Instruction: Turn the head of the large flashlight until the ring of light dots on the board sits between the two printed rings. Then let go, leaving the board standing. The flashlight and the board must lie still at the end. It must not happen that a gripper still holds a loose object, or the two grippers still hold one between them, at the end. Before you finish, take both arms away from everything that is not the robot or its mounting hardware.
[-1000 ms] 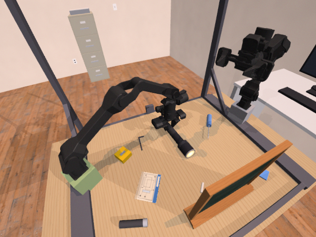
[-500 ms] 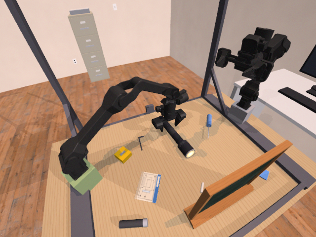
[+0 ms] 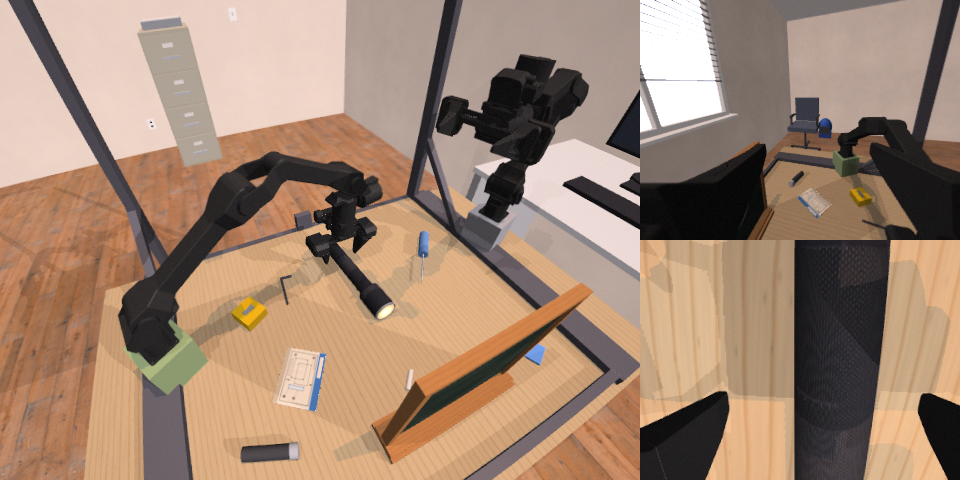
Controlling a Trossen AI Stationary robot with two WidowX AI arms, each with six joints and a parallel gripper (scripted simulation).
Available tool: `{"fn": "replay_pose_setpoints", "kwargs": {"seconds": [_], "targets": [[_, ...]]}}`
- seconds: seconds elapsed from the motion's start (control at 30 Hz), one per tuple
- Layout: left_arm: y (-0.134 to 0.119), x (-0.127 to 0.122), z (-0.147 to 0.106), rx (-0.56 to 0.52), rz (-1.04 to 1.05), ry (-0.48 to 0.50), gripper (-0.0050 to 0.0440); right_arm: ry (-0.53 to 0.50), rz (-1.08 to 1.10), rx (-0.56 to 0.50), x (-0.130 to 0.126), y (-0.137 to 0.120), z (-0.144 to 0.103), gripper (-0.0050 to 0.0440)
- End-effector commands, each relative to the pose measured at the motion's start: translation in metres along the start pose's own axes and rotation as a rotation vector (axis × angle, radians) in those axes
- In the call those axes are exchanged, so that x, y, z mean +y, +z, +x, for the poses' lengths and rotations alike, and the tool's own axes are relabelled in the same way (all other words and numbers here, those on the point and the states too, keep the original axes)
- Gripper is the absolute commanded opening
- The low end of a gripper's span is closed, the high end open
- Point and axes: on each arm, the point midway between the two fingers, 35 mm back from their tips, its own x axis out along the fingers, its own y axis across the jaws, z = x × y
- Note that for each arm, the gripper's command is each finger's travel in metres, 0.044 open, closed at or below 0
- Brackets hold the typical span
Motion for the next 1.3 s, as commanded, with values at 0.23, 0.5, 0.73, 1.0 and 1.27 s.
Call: {"fn": "replay_pose_setpoints", "kwargs": {"seconds": [0.23,0.5,0.73,1.0,1.27], "targets": [[0.008,0.0,-0.001,-0.019,0.002,-0.001,0.044,-0.072,0.003,-0.012,-0.009,0.001,-0.063,0.044],[0.008,0.0,-0.001,-0.019,0.002,-0.001,0.044,-0.072,0.003,-0.012,-0.008,0.001,-0.076,0.044],[0.008,0.0,-0.001,-0.019,0.002,-0.001,0.044,-0.072,0.003,-0.012,-0.008,0.001,-0.083,0.044],[0.008,0.0,-0.001,-0.019,0.002,-0.001,0.044,-0.148,0.06,-0.031,-0.006,0.009,-0.102,0.044],[0.008,0.0,-0.001,-0.02,0.002,-0.001,0.044,-0.354,0.214,-0.121,-0.002,0.031,-0.15,0.044]]}}
